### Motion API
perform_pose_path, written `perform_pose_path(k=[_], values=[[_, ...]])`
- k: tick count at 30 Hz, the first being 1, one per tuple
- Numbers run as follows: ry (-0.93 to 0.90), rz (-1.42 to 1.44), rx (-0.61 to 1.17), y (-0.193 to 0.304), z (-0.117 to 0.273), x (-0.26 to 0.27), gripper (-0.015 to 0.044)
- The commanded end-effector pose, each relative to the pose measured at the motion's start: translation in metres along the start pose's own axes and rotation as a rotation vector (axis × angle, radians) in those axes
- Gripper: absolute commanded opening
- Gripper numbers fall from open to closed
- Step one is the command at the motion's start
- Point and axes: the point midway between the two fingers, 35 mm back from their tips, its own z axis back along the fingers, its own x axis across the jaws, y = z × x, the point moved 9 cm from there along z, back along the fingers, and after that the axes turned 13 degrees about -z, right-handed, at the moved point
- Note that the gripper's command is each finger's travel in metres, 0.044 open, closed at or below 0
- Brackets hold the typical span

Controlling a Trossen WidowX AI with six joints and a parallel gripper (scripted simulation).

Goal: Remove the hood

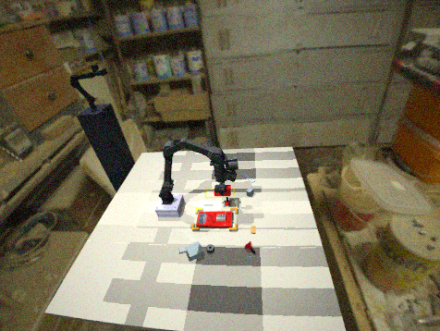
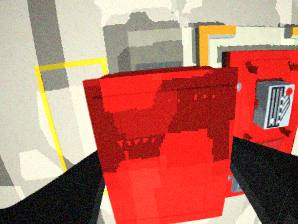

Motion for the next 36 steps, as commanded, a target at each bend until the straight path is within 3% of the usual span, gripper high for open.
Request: perform_pose_path(k=[1,17,36], values=[[-0.001,-0.001,0.013,0.01,-0.001,0.016,0.0],[-0.011,-0.001,0.018,0.05,0.002,0.077,0.0],[-0.012,-0.001,0.018,0.052,-0.008,0.08,0.0]])
